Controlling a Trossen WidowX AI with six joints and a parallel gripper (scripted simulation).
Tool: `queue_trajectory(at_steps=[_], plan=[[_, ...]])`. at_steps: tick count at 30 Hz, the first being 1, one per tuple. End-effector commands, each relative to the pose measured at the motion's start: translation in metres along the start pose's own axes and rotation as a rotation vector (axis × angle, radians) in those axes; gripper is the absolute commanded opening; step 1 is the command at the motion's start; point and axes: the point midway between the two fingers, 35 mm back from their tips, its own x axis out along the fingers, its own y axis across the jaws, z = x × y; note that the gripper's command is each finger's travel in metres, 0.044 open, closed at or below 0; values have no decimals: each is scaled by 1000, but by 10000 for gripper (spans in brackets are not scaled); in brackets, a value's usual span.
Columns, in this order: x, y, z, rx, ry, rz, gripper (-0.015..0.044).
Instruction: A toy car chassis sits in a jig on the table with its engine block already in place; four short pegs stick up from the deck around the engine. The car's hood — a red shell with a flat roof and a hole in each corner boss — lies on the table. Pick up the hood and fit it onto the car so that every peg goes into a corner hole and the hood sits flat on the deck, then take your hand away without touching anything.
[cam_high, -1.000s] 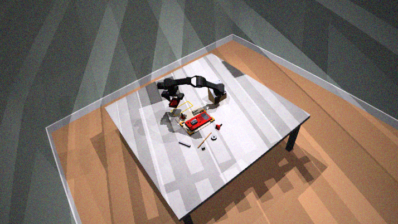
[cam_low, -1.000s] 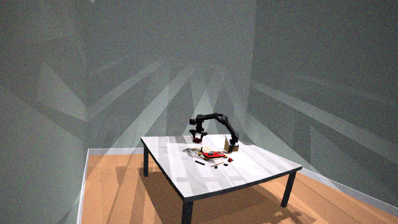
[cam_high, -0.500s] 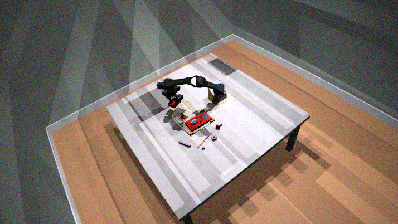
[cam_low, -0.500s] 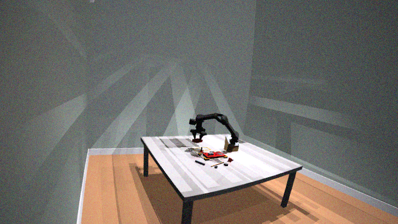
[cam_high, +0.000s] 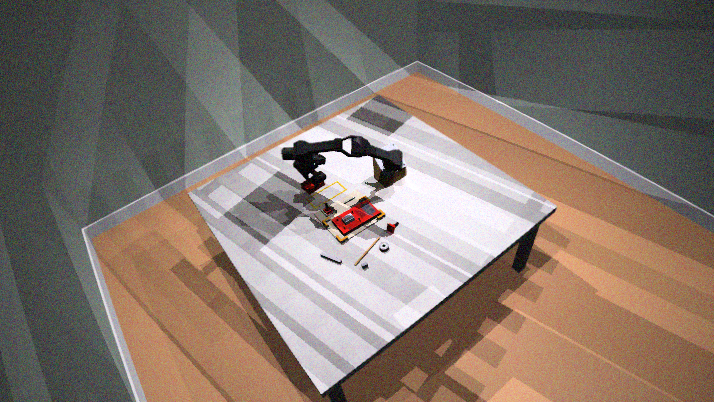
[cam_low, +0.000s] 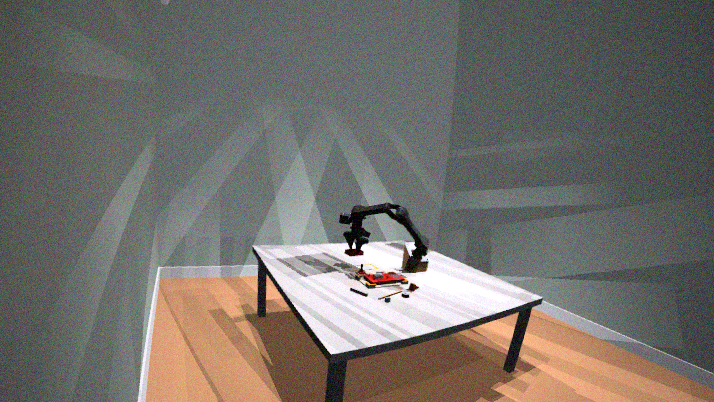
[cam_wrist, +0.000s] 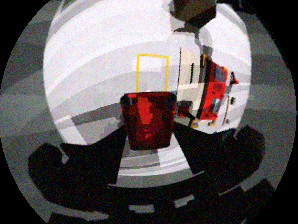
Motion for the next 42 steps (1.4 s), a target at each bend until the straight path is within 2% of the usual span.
queue_trajectory(at_steps=[1,18,23,37,42], plan=[[0,0,0,77,-3,1,0],[0,1,0,376,-3,1,0],[1,1,0,388,-3,1,0],[76,1,0,387,-2,-2,0],[80,1,0,387,-3,-2,0]])
